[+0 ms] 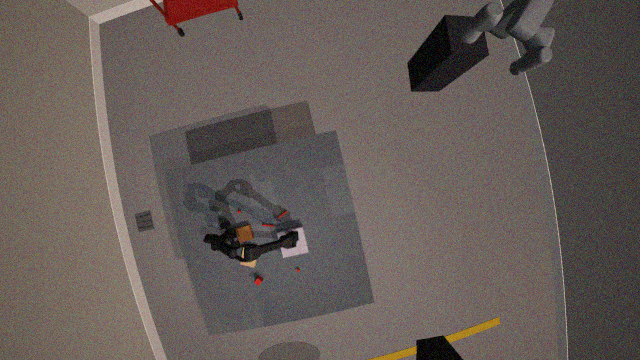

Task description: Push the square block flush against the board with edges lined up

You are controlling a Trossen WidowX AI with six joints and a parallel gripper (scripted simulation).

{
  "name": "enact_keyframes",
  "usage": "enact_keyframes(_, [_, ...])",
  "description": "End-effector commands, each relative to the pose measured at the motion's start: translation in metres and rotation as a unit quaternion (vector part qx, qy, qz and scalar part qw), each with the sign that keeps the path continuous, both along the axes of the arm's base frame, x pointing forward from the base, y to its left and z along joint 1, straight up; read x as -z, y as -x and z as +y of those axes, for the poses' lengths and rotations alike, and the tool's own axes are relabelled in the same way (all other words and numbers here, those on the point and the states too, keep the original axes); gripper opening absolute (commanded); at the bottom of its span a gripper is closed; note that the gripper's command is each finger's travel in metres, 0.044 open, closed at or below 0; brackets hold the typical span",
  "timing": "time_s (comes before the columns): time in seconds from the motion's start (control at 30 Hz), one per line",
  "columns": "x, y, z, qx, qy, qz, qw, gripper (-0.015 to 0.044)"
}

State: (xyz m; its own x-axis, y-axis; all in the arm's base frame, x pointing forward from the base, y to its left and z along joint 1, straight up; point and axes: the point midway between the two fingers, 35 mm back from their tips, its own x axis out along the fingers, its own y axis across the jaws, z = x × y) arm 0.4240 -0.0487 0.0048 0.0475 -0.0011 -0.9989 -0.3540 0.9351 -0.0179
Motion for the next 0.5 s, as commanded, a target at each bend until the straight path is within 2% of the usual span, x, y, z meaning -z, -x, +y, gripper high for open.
enact_keyframes(0.0, [0.002, 0.009, -0.004, 0.000, 0.000, 0.006, 1.000, 0.0000])
enact_keyframes(0.47, [0.003, 0.026, -0.009, 0.000, 0.000, 0.006, 1.000, 0.0000])
